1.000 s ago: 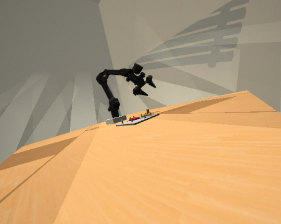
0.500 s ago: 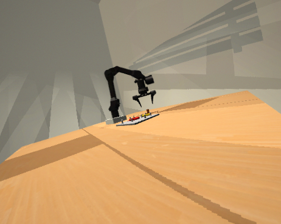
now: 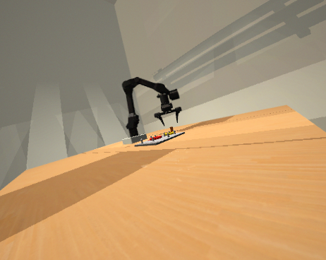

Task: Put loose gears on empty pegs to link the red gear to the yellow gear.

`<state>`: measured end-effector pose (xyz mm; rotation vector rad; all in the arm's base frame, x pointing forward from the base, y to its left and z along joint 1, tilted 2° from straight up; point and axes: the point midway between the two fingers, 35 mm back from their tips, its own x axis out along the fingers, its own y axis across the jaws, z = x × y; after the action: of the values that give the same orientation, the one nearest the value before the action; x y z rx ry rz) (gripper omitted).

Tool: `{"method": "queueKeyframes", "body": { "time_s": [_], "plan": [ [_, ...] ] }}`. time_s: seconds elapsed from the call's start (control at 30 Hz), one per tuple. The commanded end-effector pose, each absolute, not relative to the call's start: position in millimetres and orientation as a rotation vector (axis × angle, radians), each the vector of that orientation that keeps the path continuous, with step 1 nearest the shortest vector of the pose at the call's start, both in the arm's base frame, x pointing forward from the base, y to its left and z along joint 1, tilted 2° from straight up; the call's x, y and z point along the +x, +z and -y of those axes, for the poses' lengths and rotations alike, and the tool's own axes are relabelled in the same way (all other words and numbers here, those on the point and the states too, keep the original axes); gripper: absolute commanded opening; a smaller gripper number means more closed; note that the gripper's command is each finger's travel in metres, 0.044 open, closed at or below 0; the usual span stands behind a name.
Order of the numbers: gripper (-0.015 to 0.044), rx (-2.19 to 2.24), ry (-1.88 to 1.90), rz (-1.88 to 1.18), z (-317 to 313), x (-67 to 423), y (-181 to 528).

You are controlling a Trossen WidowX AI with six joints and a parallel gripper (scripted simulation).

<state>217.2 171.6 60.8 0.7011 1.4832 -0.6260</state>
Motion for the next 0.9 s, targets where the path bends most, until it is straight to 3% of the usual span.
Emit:
{"method": "queueKeyframes", "body": {
  "time_s": [0.0,0.7,0.87],
  "plan": [
    [0.044,0.703,-0.635,-1.491,-172,216,52],
    [0.044,0.703,-0.635,-1.491,-172,215,32],
    [0.0309,0.703,-0.635,-1.491,-172,215,32]
  ]
}}
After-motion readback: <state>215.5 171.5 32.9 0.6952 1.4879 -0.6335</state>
